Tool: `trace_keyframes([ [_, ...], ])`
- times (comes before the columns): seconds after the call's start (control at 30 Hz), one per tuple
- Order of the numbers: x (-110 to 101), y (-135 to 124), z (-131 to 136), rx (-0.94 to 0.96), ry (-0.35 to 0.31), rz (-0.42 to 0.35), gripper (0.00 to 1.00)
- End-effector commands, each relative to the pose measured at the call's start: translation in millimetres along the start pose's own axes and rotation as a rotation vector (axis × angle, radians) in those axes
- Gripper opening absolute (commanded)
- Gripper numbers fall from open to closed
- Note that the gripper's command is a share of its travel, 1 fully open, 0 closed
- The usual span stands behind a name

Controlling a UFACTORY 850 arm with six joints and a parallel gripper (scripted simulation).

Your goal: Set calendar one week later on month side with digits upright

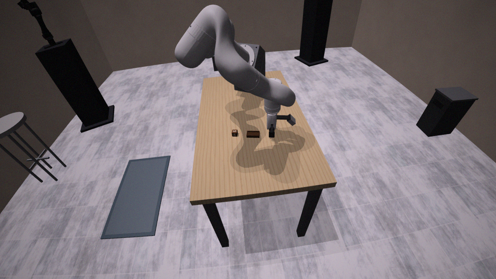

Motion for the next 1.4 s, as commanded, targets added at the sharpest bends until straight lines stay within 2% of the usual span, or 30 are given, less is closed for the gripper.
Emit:
trace_keyframes([
  [0.0, -1, 0, 0, 0.000, -0.001, 0.001, 0.47],
  [0.13, -2, 0, 0, 0.000, -0.001, 0.001, 0.47],
  [0.27, -13, 0, 0, 0.000, -0.001, 0.001, 0.47],
  [0.63, -69, 0, 0, 0.000, -0.001, 0.001, 0.47],
  [0.7, -69, 0, 0, 0.000, -0.001, 0.001, 0.47],
  [0.9, -87, 0, 0, 0.000, -0.001, 0.001, 0.47],
  [1.07, -90, 0, 0, 0.000, -0.001, 0.001, 0.47],
  [1.1, -90, 0, 0, 0.000, -0.001, 0.001, 1.00],
  [1.37, -90, 0, 0, 0.000, -0.001, 0.001, 1.00],
])
Point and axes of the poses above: the point where the finger pads meet when closed, its own x axis out along the fingers, its own z axis across the jaws, y = z × x, the point moved 7 cm from there along -x, back along the fingers, and after that the axes turned 9 degrees about -x, right-handed, at the moved point
